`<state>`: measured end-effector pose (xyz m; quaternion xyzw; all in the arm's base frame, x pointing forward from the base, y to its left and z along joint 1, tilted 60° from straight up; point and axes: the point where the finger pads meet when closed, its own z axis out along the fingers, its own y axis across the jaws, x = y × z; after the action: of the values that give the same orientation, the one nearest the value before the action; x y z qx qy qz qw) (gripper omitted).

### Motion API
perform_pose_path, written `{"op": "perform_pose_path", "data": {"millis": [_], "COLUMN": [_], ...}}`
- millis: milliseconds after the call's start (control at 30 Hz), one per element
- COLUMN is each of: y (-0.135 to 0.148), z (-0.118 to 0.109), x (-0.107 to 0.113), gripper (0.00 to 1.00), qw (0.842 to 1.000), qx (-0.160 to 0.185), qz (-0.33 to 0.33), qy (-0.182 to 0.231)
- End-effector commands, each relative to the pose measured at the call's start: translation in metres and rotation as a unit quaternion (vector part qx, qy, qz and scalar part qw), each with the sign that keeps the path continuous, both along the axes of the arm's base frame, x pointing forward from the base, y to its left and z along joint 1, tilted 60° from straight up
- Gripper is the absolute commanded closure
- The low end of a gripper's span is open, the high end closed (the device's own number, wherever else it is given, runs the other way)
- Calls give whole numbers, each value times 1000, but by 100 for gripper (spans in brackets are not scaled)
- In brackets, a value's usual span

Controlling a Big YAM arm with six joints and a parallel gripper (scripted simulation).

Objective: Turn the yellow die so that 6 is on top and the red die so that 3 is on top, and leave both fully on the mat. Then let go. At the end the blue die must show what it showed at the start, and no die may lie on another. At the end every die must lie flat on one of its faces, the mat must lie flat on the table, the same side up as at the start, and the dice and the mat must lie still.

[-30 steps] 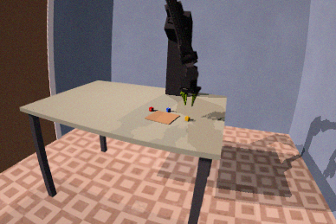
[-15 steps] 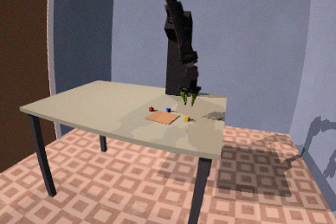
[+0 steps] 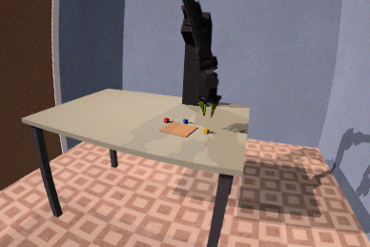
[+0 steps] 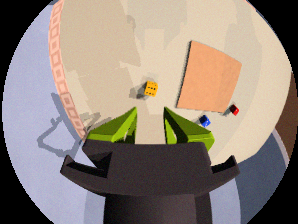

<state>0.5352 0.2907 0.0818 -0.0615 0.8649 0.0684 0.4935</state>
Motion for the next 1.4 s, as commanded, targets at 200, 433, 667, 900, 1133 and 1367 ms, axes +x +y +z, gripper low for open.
{"op": "perform_pose_path", "data": {"millis": [200, 433, 667, 900, 1133, 1367], "y": [-2, 0, 1, 0, 1, 3], "z": [-4, -5, -9, -13, -19, -24], "x": [6, 9, 15, 23, 32, 41], "gripper": [66, 66, 66, 66, 66, 66], "qw": [1000, 1000, 1000, 1000, 1000, 1000], "qx": [3, 2, -1, -1, -1, -1], "qz": [-3, -2, 0, -3, -3, -3], "qy": [-2, -3, -3, -3, -3, -2]}}
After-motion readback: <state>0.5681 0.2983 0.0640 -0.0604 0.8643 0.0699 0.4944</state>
